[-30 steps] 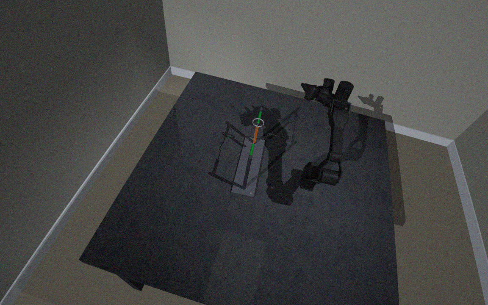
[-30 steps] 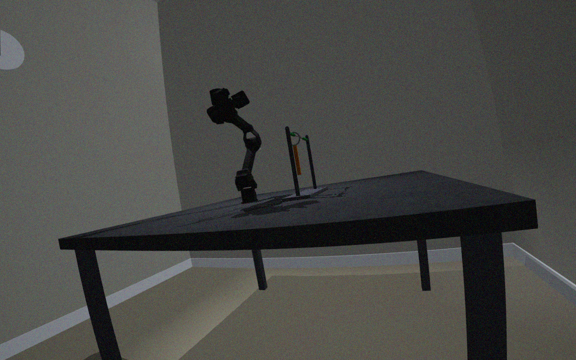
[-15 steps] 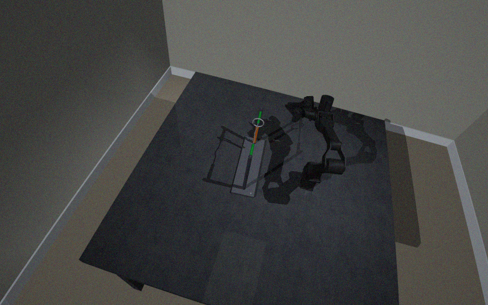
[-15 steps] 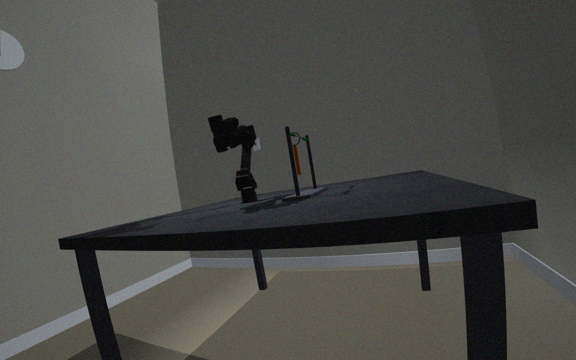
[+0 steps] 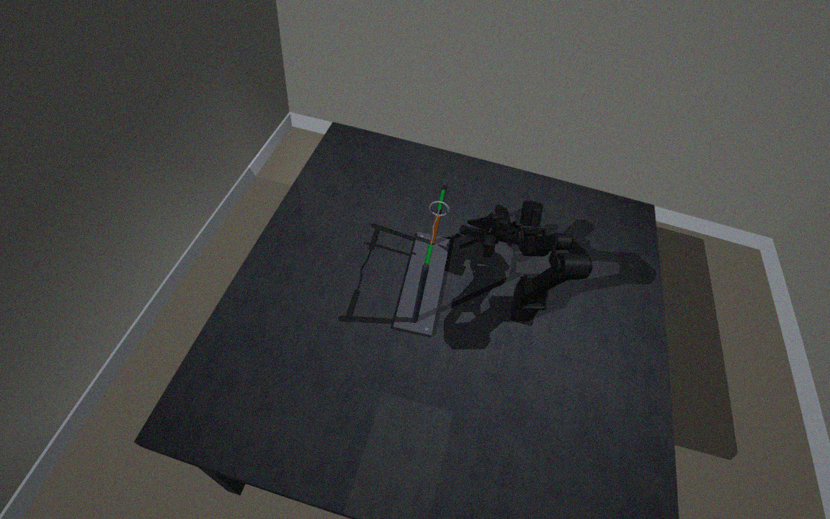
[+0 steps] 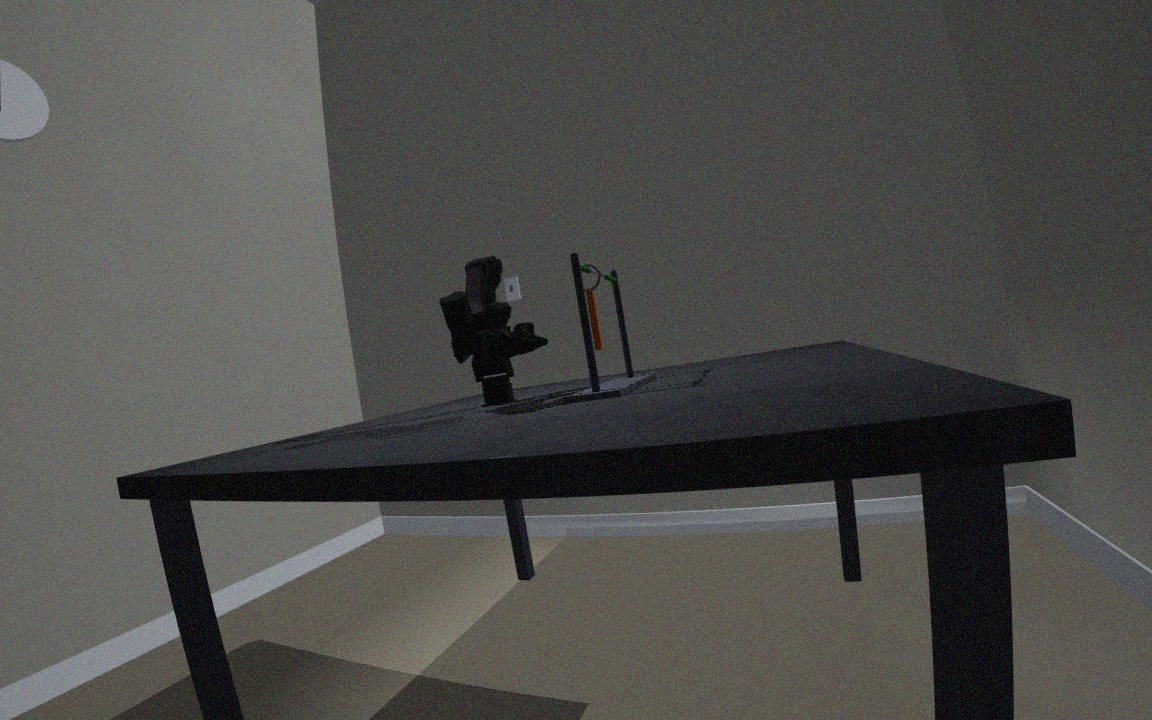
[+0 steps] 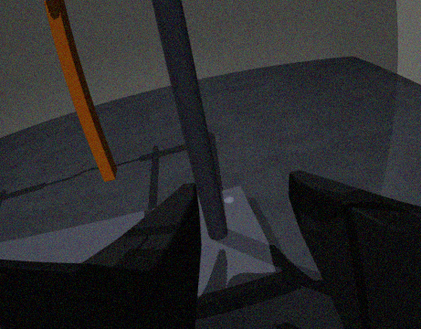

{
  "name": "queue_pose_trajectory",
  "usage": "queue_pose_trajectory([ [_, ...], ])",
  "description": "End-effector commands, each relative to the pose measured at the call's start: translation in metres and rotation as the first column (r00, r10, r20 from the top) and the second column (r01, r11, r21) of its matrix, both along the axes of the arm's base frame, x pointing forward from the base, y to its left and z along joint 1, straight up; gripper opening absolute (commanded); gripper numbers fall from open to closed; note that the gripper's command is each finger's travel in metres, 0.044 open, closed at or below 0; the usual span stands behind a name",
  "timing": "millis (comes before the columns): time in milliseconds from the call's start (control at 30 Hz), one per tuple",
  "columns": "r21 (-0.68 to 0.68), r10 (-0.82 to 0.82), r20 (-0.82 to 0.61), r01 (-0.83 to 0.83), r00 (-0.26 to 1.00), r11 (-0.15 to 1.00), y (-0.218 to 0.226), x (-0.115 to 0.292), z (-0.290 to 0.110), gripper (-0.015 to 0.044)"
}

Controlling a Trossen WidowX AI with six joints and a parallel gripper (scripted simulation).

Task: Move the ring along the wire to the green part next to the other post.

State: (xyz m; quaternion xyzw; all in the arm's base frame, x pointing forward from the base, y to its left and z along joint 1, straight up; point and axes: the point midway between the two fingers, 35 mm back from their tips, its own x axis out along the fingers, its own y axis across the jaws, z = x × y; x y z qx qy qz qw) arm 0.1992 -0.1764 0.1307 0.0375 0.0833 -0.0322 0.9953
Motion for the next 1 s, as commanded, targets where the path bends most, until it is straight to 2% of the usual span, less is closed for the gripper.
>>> queue_pose_trajectory([
  [0,-0.036,0.061,-0.003,-0.061,0.998,0.997,0.025,0.0,-0.022,0.016],
  [167,-0.079,0.131,-0.007,-0.131,0.991,0.988,0.059,-0.004,-0.046,0.016],
  [300,-0.08,0.134,-0.008,-0.134,0.991,0.988,0.06,-0.003,-0.047,0.016],
  [733,-0.082,0.134,-0.006,-0.134,0.991,0.988,0.063,0.043,-0.007,0.016],
  [967,-0.081,0.134,-0.003,-0.134,0.991,0.988,0.067,0.047,-0.004,0.016],
])
